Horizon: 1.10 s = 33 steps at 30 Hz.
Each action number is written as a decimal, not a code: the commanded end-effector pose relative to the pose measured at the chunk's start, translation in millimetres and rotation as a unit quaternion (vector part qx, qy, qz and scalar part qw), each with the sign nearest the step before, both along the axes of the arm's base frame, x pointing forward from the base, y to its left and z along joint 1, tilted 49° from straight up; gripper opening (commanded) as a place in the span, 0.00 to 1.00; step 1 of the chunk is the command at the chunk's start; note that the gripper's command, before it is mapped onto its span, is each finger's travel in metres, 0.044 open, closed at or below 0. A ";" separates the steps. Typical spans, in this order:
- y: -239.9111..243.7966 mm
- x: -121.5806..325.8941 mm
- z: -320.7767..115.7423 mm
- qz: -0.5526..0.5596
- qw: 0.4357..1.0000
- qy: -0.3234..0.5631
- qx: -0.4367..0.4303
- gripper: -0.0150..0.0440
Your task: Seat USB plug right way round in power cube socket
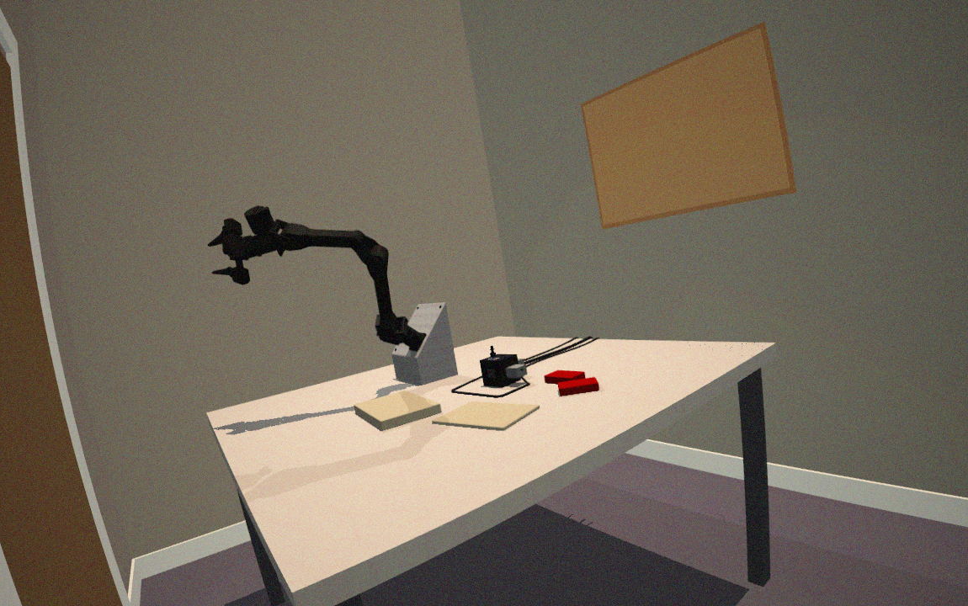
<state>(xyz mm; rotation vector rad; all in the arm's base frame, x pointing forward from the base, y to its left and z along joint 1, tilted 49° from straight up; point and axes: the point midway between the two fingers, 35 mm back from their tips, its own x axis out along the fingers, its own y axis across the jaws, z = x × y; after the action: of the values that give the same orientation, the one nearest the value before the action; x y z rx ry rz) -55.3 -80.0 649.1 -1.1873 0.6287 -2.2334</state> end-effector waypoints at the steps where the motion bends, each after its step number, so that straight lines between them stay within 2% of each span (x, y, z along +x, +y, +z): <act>1: -1.1 -0.8 -0.4 0.003 1.000 -0.003 0.000 0.98; 4: -18.2 -10.9 -7.3 0.043 0.998 -0.043 0.002 1.00; 7: -57.2 -23.9 -23.8 0.125 0.984 -0.127 0.012 1.00; 10: -105.1 -26.0 -46.9 0.207 0.953 -0.220 0.033 1.00; 14: -161.5 -6.1 -80.2 0.290 0.901 -0.313 0.074 1.00; 21: -237.3 76.6 -150.4 0.390 0.787 -0.443 0.179 1.00; 28: -261.4 185.3 -226.6 0.425 0.668 -0.534 0.295 1.00; 33: -255.3 259.9 -281.1 0.408 0.598 -0.588 0.362 1.00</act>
<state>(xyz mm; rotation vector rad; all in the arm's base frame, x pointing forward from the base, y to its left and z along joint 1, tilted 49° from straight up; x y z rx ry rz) 161.7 -341.5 402.7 0.3649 0.1689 -1.2592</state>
